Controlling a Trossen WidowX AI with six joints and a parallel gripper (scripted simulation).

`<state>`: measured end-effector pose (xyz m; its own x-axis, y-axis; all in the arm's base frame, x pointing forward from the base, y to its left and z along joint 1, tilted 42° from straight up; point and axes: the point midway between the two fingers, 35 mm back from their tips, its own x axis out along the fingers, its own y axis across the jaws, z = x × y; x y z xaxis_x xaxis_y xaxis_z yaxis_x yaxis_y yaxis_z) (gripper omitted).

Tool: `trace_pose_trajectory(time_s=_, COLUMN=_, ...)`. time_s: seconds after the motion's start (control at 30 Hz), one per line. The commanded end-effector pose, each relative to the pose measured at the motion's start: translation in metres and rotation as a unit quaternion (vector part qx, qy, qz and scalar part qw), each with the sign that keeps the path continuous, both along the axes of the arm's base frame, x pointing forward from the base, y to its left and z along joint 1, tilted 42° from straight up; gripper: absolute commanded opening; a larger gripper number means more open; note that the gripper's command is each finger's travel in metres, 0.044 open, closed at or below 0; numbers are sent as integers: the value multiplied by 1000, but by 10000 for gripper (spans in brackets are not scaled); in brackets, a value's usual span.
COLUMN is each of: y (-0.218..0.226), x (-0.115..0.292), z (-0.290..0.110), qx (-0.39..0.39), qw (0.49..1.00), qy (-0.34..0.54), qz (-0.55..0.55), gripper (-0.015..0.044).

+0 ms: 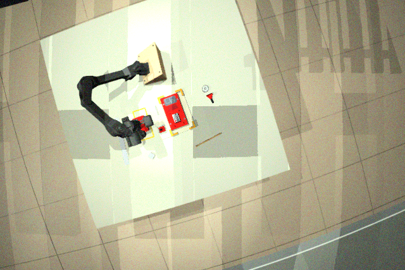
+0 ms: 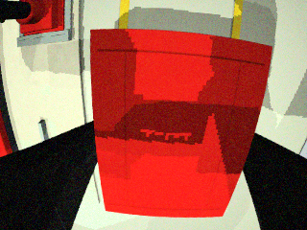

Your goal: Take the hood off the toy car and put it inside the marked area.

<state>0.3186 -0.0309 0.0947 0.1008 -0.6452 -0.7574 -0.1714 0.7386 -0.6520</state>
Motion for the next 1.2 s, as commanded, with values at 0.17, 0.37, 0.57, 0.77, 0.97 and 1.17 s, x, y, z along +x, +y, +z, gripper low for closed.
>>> trace_pose_trajectory(time_s=0.17, y=-5, x=0, z=-4, qx=-3, qw=1000, qy=1, qz=1, gripper=0)
trace_pose_trajectory(time_s=0.37, y=-7, x=0, z=-7, qx=-4, qw=1000, qy=1, qz=1, gripper=0)
trace_pose_trajectory(time_s=0.57, y=-10, x=0, z=-9, qx=-4, qw=1000, qy=1, qz=1, gripper=0)
trace_pose_trajectory(time_s=0.77, y=-13, x=0, z=-12, qx=-4, qw=1000, qy=1, qz=1, gripper=0)
trace_pose_trajectory(time_s=0.97, y=-15, x=0, z=-15, qx=-5, qw=1000, qy=0, qz=1, gripper=0)
trace_pose_trajectory(time_s=1.17, y=-17, x=0, z=-16, qx=-5, qw=1000, qy=0, qz=1, gripper=0)
